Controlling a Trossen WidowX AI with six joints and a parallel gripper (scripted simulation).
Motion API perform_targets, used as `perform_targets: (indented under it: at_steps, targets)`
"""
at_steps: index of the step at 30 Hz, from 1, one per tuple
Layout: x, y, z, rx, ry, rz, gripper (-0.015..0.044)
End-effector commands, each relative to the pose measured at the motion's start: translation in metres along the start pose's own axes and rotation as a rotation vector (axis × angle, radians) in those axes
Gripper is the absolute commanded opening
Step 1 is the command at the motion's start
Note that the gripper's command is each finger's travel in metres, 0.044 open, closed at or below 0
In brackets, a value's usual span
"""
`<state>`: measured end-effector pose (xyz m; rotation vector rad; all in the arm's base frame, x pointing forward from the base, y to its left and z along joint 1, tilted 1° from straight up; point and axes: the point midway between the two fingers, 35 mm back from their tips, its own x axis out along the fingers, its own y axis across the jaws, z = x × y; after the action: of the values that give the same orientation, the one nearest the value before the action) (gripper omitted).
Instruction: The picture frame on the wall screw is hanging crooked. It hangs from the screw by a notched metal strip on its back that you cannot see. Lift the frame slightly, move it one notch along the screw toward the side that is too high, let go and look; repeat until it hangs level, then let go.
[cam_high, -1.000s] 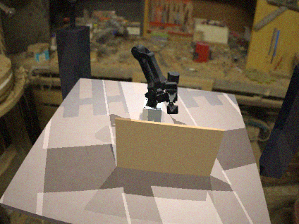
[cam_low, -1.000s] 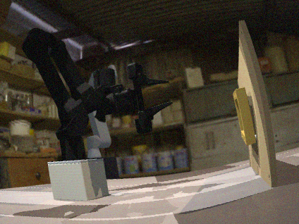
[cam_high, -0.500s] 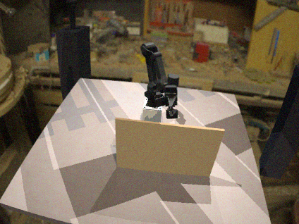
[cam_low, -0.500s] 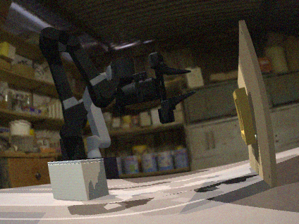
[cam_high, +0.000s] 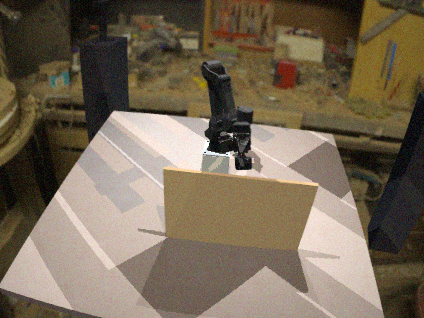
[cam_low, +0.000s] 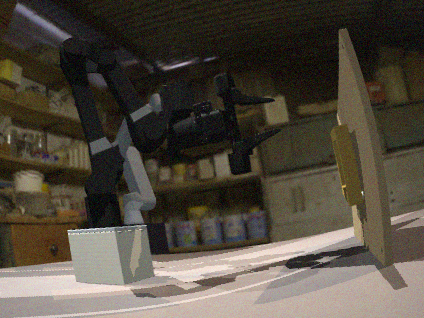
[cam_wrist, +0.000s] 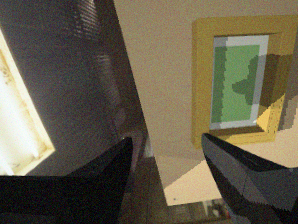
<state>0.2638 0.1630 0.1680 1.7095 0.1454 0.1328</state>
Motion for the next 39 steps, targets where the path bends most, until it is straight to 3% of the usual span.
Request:
perform_targets:
  at_steps: [1, 12, 39]
  targets:
    - [0.015, -0.006, -0.003, -0.005, 0.003, 0.001, 0.0260]
    - [0.074, -0.055, 0.009, -0.006, 0.004, 0.005, 0.0260]
    - [0.088, -0.055, 0.009, -0.006, 0.004, 0.006, 0.0260]
